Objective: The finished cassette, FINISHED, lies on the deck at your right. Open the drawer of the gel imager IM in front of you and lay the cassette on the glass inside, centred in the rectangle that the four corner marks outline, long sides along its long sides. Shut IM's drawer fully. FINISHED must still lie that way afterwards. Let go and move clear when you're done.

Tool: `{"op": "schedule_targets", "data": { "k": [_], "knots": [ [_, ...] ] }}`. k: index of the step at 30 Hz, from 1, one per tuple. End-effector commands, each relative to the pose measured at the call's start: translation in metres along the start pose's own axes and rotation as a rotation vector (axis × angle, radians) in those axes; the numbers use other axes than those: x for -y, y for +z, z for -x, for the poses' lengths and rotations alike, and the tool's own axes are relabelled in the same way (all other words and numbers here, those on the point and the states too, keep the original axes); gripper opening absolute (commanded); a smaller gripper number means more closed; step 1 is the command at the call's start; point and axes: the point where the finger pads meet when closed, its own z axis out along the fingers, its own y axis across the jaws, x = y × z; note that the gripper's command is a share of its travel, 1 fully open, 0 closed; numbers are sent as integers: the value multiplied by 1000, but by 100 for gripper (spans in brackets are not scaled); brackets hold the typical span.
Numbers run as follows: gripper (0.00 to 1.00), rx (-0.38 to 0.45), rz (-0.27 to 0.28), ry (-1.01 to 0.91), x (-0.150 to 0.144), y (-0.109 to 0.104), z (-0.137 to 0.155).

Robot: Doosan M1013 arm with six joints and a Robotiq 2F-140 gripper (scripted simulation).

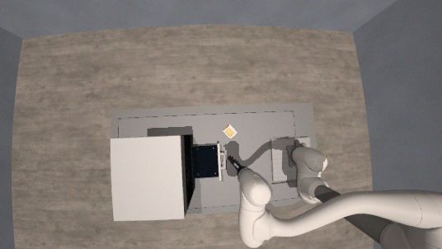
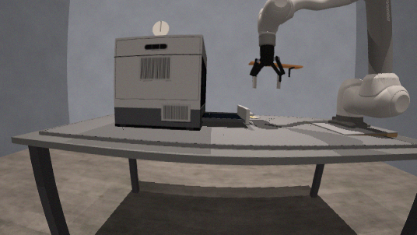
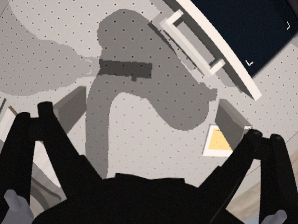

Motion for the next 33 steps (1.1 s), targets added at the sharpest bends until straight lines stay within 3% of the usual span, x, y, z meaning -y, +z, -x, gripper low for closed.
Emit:
{"op": "schedule_targets", "data": {
  "k": [1, 21, 28, 29, 33],
  "knots": [
    [100, 4, 4, 120, 0, 0, 0],
    [100, 2, 5, 720, 0, 0, 0],
    [100, 2, 5, 724, 0, 0, 0],
    [68, 2, 5, 757, -4, 2, 2],
    [68, 2, 5, 866, -21, 10, 10]
  ]
}}
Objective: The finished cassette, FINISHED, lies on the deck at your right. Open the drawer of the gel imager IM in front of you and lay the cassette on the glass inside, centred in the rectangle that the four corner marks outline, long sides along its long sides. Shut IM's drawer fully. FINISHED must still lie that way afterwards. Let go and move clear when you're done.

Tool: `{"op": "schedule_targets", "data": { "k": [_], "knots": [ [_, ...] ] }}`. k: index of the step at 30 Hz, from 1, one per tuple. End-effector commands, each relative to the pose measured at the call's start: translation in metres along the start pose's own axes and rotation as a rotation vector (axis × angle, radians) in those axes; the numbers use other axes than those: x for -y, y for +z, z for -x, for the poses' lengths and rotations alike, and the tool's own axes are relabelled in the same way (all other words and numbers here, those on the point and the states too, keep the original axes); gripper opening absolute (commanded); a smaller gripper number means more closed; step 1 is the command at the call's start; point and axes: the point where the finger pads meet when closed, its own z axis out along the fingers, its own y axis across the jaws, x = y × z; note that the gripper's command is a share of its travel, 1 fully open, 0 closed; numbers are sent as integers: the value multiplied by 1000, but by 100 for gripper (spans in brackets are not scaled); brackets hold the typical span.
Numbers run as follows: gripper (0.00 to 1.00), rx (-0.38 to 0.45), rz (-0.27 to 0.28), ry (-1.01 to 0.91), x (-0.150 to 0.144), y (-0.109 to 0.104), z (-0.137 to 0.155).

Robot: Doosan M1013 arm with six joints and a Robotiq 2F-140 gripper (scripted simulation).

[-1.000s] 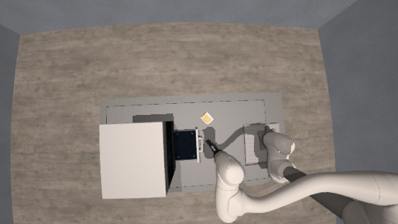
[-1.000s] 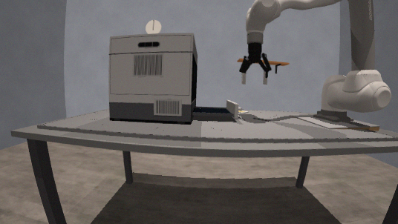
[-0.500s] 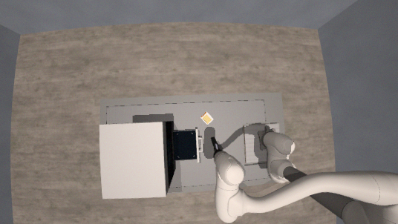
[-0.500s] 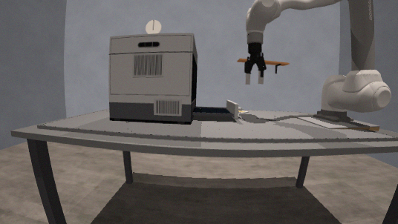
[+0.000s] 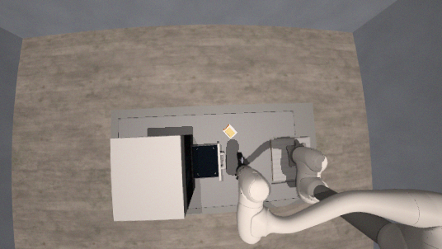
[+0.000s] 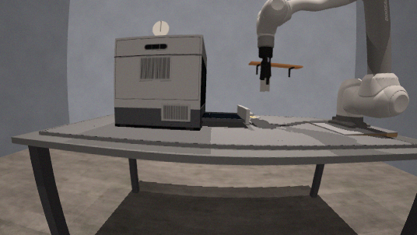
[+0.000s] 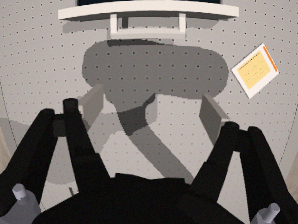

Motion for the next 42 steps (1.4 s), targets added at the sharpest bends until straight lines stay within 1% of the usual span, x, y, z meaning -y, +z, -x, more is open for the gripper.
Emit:
{"op": "schedule_targets", "data": {
  "k": [1, 3, 6, 8, 10, 13, 17, 22, 23, 25, 28, 32, 36, 40, 42],
  "knots": [
    [68, 0, 1, 47, -13, 6, -5],
    [68, 0, 1, 47, -22, 10, -9],
    [68, 0, 1, 147, -35, 16, -12],
    [68, 0, 1, 147, -35, 16, -12],
    [68, 0, 1, 190, -44, 20, -15],
    [68, 0, 1, 190, -57, 26, -19],
    [68, 0, 1, 323, -75, 34, -23],
    [68, 0, 1, 332, -97, 44, -28],
    [68, 0, 1, 365, -102, 46, -28],
    [68, 0, 1, 365, -102, 46, -28],
    [68, 0, 1, 465, -116, 52, -30],
    [68, 0, 1, 475, -134, 60, -32],
    [68, 0, 1, 608, -152, 68, -33],
    [68, 0, 1, 618, -170, 75, -34],
    [68, 0, 1, 618, -170, 75, -34]
  ]
}}
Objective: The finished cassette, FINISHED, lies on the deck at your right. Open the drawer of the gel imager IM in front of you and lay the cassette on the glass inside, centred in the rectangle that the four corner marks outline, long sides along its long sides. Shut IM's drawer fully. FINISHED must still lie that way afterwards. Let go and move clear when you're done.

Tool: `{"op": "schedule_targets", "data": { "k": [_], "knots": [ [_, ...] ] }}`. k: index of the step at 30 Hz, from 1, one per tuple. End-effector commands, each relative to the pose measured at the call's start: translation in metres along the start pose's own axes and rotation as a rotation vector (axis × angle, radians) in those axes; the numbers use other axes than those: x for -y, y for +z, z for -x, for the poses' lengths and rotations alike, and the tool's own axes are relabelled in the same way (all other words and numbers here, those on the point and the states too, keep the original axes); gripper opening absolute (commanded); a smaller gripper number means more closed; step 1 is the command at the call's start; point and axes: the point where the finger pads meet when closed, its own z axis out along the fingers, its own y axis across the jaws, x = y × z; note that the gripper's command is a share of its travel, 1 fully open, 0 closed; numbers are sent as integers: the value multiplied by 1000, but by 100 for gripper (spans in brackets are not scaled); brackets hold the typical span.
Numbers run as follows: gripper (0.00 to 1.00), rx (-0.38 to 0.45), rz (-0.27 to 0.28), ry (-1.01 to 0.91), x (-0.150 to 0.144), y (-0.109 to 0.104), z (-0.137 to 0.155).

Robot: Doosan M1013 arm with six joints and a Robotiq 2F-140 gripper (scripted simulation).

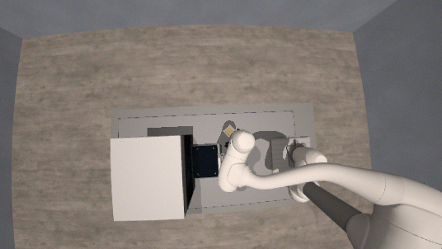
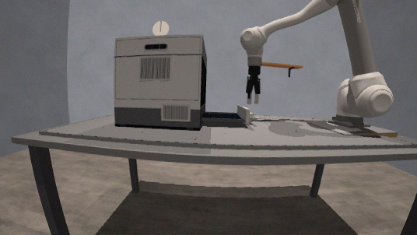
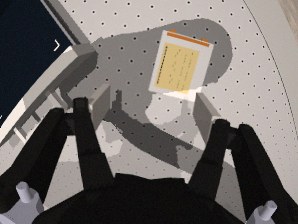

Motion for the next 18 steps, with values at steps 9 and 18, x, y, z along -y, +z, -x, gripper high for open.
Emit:
{"op": "schedule_targets", "data": {
  "k": [9, 18],
  "knots": [
    [68, 0, 0, 143, -35, 18, -24],
    [68, 0, 0, 143, -41, 21, -28]
  ]
}}
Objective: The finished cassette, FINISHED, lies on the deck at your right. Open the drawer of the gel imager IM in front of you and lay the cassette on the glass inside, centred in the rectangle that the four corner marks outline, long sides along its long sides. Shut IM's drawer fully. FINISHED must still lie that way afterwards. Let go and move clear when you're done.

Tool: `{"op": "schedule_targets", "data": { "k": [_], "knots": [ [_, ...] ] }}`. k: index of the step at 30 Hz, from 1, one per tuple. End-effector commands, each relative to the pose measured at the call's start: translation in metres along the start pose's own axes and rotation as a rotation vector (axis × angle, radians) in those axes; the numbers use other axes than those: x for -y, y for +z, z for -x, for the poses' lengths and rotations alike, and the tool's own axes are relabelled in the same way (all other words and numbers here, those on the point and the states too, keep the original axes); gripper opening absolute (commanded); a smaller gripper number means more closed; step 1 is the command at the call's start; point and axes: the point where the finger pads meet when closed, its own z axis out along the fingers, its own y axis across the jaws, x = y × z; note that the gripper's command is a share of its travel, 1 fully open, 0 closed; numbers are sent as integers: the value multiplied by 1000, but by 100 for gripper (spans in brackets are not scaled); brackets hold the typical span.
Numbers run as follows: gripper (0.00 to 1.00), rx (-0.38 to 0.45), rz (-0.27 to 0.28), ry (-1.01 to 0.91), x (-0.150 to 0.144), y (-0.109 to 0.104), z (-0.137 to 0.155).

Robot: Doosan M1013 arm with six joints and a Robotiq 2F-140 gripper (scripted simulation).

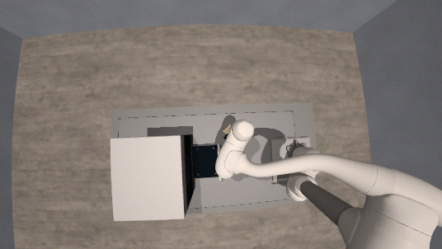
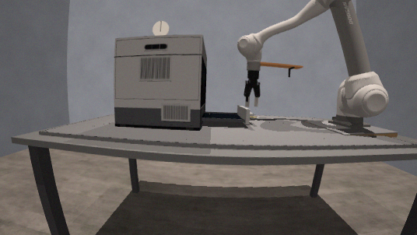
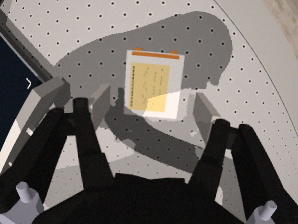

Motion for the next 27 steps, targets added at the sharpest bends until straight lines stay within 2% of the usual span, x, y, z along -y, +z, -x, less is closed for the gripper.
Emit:
{"op": "schedule_targets", "data": {
  "k": [1, 7, 27],
  "knots": [
    [68, 0, 0, 0, 0, 0, 0],
    [68, 0, 0, 0, 0, 0, 0],
    [68, 0, 0, 0, 0, 24, 0]
  ]
}}
